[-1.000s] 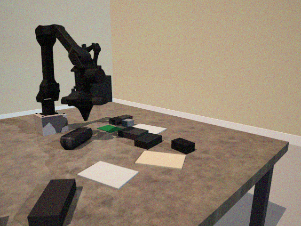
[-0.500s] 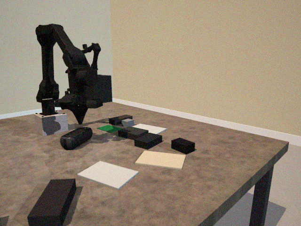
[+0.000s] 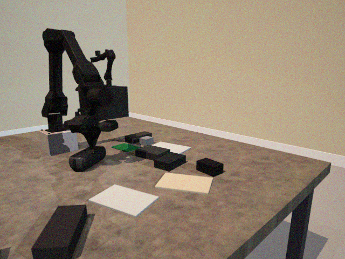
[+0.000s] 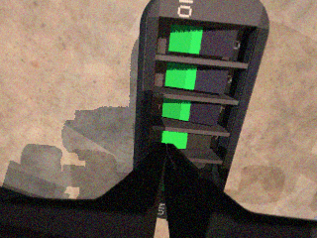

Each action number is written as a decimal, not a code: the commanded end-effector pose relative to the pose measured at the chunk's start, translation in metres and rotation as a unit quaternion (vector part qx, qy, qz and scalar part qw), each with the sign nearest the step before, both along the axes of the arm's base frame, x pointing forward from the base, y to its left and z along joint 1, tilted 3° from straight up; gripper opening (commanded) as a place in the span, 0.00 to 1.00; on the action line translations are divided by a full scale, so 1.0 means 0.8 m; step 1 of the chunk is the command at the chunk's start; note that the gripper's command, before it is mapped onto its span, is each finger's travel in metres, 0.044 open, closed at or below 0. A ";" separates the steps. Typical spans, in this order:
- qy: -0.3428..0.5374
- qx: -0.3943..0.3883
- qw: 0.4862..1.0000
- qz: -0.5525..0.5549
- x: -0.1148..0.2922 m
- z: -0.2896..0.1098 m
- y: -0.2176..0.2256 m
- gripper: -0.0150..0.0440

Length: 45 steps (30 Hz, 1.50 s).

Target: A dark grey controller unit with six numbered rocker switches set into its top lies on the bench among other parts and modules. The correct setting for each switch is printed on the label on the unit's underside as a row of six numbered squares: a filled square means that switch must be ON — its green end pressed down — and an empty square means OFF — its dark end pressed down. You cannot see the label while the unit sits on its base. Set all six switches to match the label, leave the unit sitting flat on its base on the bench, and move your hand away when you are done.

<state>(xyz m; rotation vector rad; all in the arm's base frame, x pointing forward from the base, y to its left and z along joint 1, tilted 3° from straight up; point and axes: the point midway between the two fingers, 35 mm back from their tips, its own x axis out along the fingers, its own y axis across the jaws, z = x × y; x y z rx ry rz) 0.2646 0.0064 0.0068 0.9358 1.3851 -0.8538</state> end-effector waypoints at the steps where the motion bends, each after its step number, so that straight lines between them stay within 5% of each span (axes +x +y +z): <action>1: 0.008 -0.002 1.000 0.001 -0.004 -0.011 0.000 0.25; 45: 0.008 -0.002 1.000 0.001 -0.004 -0.022 0.000 0.25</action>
